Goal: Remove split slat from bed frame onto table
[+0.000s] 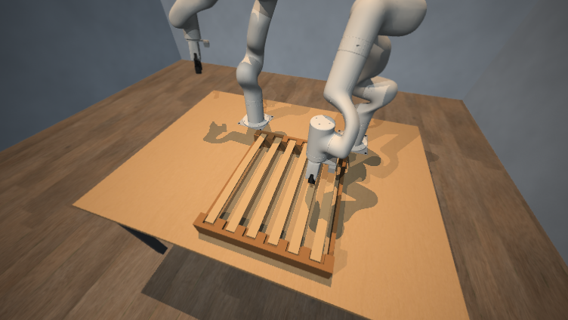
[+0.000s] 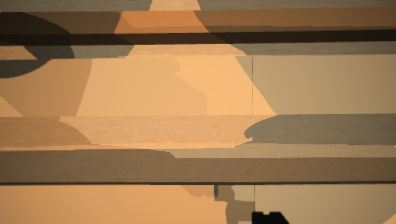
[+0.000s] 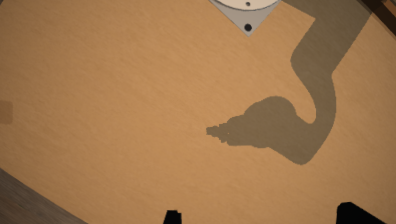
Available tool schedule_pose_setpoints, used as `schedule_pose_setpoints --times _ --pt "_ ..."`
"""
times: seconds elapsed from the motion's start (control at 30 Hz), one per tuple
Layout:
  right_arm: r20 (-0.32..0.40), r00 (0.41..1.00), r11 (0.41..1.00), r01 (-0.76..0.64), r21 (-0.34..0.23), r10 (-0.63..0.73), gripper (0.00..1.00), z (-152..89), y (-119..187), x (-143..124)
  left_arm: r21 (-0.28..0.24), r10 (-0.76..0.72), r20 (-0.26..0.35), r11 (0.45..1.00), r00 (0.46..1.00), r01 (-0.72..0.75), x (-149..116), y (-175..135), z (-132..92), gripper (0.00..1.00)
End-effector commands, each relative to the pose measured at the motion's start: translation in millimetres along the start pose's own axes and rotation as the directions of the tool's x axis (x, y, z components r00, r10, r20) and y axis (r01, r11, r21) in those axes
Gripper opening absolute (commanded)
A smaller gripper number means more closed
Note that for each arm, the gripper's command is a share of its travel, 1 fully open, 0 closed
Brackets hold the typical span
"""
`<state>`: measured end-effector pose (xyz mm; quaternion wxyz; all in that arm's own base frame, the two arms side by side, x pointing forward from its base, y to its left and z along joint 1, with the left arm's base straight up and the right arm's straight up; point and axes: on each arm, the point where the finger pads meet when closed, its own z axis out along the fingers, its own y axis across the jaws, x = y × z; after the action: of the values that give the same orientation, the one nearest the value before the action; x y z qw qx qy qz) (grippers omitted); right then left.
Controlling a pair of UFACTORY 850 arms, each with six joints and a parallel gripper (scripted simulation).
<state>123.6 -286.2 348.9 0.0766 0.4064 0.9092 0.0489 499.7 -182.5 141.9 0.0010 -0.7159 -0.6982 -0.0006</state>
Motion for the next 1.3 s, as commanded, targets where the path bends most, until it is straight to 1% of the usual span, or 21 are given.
schedule_pose_setpoints --times 0.0,0.23,0.27,0.8,0.83,1.27 --pt "0.002 1.000 1.000 0.000 0.001 0.000 1.00 -0.7 -0.1 -0.6 -0.002 0.000 0.001 1.000 1.000 0.000 -0.3 0.9 -0.7 0.00" --pt "0.002 1.000 1.000 0.000 0.001 0.000 1.00 -0.7 -0.1 -0.6 -0.002 0.000 0.001 1.000 1.000 0.000 -0.3 0.9 -0.7 0.00" --pt "0.002 1.000 1.000 0.000 0.001 0.000 1.00 -0.7 -0.1 -0.6 -0.002 0.000 0.001 1.000 1.000 0.000 -0.3 0.7 9.2 0.00" --pt "0.002 1.000 1.000 0.000 0.001 0.000 1.00 -0.7 -0.1 -0.6 -0.002 0.000 0.001 1.000 1.000 0.000 -0.3 0.7 9.2 0.00" --pt "0.002 1.000 1.000 0.000 0.001 0.000 1.00 -0.7 -0.1 -0.6 -0.002 0.000 0.001 1.000 1.000 0.000 -0.3 0.6 19.1 0.00" --pt "0.002 1.000 1.000 0.000 0.001 0.000 1.00 -0.7 -0.1 -0.6 -0.002 0.000 0.001 1.000 1.000 0.000 -0.3 0.6 19.1 0.00"
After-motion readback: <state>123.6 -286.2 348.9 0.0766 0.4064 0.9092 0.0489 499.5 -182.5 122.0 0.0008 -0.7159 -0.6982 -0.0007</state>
